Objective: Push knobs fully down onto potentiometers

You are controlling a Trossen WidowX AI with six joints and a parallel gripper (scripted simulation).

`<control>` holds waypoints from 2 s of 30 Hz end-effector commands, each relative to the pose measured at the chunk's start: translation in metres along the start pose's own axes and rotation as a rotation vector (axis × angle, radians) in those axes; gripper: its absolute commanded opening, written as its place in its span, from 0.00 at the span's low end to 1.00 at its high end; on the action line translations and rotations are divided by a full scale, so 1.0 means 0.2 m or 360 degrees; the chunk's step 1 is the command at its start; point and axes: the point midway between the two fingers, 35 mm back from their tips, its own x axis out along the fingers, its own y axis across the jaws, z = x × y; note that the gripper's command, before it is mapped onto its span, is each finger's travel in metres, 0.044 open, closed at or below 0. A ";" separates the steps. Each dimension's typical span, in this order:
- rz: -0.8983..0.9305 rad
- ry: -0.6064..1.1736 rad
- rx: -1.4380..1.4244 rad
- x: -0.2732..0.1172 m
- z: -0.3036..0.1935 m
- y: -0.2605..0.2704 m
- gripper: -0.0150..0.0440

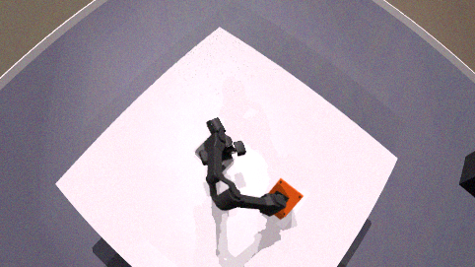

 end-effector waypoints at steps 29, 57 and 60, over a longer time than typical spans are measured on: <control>0.0003 0.0009 0.0000 0.05 0.00 0.00 0.25; 0.0004 0.0009 0.0000 0.06 0.00 0.00 0.25; 0.0004 0.0009 0.0000 0.06 0.00 0.00 0.25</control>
